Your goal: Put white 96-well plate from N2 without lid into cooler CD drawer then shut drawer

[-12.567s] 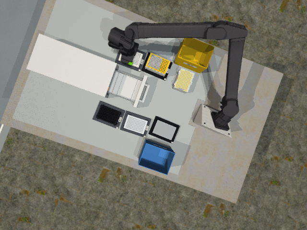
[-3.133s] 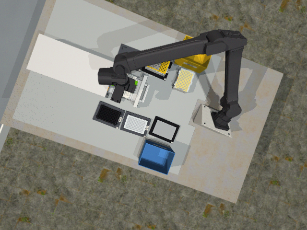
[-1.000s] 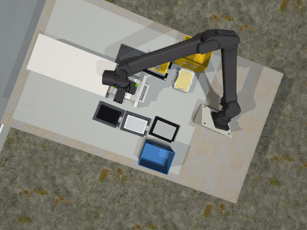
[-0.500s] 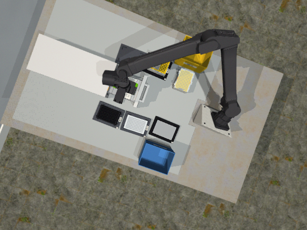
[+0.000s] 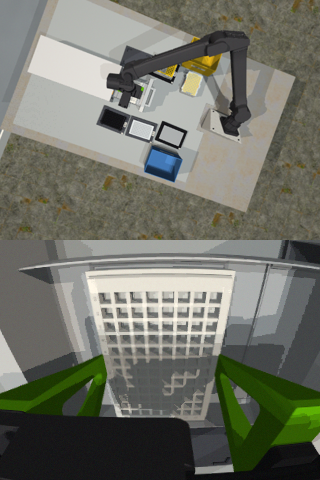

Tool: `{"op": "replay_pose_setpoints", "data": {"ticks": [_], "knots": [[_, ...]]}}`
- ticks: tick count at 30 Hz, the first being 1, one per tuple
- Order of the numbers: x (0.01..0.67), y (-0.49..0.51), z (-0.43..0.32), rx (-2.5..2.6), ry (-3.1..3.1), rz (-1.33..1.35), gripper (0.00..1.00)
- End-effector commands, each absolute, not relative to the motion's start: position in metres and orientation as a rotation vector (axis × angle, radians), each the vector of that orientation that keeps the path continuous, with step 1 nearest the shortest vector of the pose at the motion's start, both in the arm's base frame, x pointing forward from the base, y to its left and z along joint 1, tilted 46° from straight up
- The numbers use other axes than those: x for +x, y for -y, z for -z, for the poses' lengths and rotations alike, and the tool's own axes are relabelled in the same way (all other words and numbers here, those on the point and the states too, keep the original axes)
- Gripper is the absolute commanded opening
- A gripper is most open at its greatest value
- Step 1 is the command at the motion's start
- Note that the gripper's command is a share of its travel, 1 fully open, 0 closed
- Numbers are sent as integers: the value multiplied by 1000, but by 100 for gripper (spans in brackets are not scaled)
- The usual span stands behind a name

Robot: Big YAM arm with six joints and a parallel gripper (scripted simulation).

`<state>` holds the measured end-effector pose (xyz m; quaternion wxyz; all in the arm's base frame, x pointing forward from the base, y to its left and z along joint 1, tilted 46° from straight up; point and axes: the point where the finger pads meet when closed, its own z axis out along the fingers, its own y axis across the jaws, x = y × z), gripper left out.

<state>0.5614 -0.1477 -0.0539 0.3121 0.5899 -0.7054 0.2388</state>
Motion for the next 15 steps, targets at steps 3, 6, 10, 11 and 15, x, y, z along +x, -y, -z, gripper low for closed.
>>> {"op": "replay_pose_setpoints", "data": {"ticks": [3,6,10,11,15], "knots": [[559,149,66,1562,1848,-616,0],[559,149,66,1562,1847,-615,0],[559,150,67,1562,1847,-614,0],[558,150,67,1562,1847,-614,0],[560,150,65,1561,1850,-617,0]]}}
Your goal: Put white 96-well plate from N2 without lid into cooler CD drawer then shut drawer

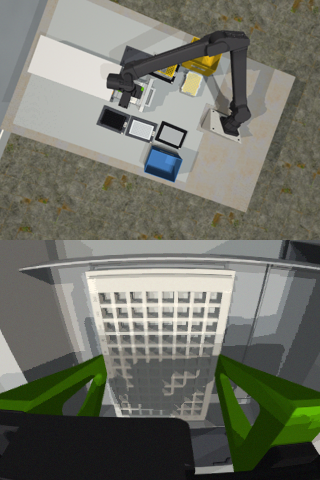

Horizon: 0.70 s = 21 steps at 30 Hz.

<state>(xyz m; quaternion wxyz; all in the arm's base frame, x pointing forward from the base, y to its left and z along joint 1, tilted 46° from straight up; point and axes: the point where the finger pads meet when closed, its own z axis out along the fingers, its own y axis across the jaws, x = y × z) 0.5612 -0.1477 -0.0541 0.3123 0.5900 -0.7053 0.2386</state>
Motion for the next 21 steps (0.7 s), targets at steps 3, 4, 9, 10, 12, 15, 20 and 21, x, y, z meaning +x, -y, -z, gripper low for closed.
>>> {"op": "replay_pose_setpoints", "data": {"ticks": [3,4,9,10,12,15,20,21], "knots": [[560,150,65,1561,1850,-617,0],[560,151,65,1560,1851,-617,0],[560,151,65,1559,1851,-617,0],[560,151,65,1559,1851,-617,0],[560,152,65,1559,1852,-616,0],[560,152,65,1558,1852,-616,0],[560,152,65,1558,1853,-616,0],[560,153,65,1557,1853,-616,0]]}}
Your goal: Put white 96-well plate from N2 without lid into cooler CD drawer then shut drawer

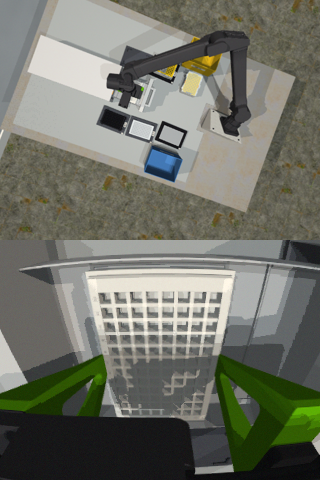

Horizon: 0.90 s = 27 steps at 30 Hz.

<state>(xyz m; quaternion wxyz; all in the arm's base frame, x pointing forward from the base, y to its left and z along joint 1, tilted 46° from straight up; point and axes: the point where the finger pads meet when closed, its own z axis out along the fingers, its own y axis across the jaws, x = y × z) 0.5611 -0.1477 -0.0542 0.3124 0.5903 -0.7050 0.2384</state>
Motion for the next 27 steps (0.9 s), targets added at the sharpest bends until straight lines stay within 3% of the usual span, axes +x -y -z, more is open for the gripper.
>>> {"op": "replay_pose_setpoints", "data": {"ticks": [1,27], "knots": [[560,153,65,1557,1853,-616,0],[560,155,64,1554,1855,-615,0]]}}
